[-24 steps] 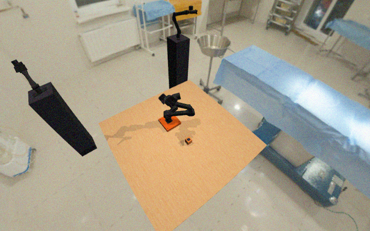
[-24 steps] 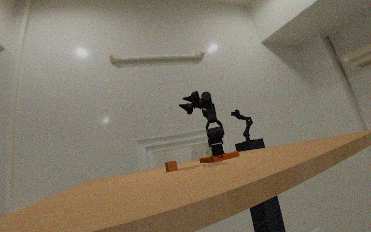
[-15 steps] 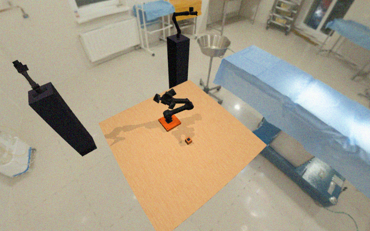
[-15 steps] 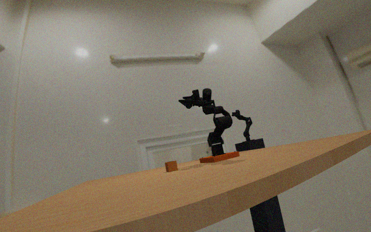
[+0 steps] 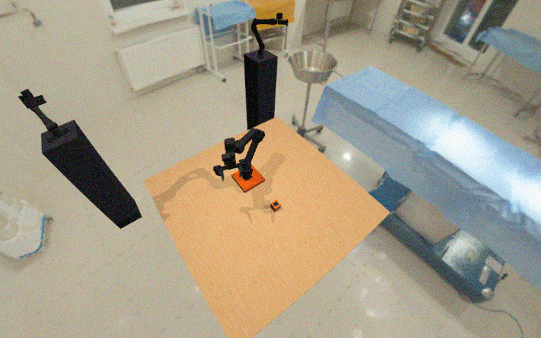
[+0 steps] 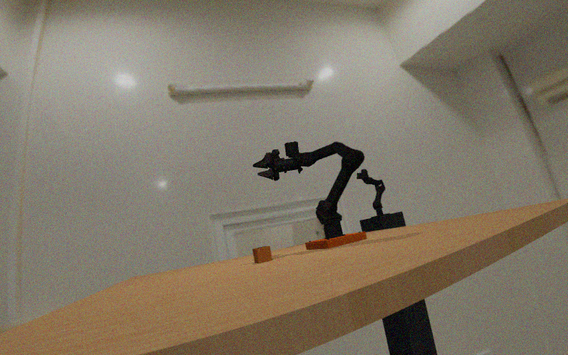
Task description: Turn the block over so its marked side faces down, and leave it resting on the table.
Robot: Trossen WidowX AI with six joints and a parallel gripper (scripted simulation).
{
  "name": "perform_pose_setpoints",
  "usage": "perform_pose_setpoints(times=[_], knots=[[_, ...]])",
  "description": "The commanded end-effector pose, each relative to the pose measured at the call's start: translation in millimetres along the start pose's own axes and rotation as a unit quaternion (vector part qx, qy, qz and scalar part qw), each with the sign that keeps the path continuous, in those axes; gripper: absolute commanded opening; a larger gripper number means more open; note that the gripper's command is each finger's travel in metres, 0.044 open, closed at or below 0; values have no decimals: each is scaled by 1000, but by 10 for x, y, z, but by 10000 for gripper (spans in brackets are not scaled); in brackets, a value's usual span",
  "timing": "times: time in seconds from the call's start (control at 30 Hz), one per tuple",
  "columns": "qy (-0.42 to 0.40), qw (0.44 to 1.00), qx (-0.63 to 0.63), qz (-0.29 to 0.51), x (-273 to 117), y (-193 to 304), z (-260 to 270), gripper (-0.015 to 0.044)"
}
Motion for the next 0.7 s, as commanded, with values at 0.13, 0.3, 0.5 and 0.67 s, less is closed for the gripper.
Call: perform_pose_setpoints(times=[0.13,0.3,0.5,0.67], knots=[[28,978,52,200,618,768,100,440],[39,931,41,361,811,1476,384,440],[49,839,-40,540,707,2314,809,440],[59,733,-146,661,385,2898,1131,440]])
Point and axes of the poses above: the point midway between the two fingers, 35 mm back from their tips, its own x axis out along the fingers, its own z axis across the jaws, y = z × x, the point moved 2 cm from there along -x, back along the fingers, and after that the axes turned 14 degrees about x, right-handed, at the moved point
